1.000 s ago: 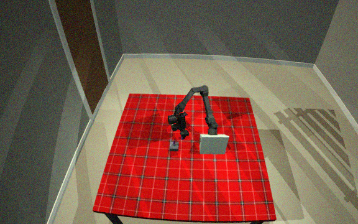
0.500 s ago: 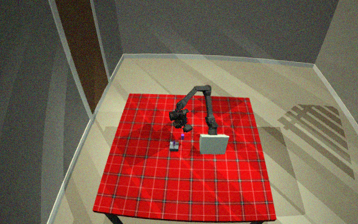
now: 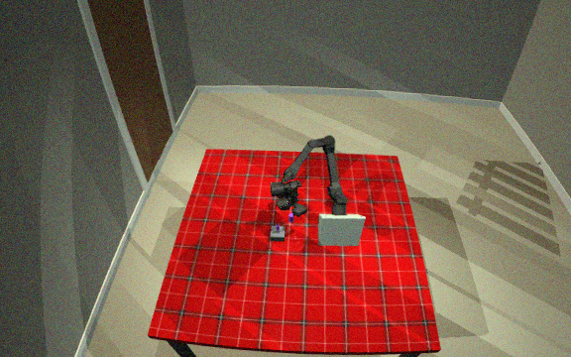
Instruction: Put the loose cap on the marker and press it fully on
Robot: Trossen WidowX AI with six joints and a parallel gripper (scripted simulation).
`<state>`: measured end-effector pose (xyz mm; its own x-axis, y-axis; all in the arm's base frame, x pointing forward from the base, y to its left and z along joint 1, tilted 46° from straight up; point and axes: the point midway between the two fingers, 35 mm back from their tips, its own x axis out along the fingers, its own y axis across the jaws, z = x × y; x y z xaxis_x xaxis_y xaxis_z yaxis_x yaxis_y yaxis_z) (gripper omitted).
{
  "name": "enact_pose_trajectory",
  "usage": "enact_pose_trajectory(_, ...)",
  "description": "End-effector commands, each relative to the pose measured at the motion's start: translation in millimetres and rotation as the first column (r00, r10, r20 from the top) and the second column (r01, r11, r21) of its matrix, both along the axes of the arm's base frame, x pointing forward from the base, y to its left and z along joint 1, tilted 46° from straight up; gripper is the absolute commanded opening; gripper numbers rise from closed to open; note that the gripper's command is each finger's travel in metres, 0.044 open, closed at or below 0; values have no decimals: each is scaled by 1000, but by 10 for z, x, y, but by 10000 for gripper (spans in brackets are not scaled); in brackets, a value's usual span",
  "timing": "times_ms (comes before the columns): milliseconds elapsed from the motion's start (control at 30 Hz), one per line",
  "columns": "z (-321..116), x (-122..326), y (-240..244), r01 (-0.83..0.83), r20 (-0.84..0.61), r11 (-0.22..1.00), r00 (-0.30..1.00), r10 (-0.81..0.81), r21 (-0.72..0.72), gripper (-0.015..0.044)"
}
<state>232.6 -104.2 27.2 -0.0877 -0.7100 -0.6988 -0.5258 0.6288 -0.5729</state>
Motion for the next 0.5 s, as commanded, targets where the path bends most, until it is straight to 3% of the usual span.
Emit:
enact_pose_trajectory(0,-38,-15,-40,-7,-6,1000,1000,6,-5,238)
enact_pose_trajectory(467,-199,-22,-202,-7,-6,1000,1000,7,-4,238)
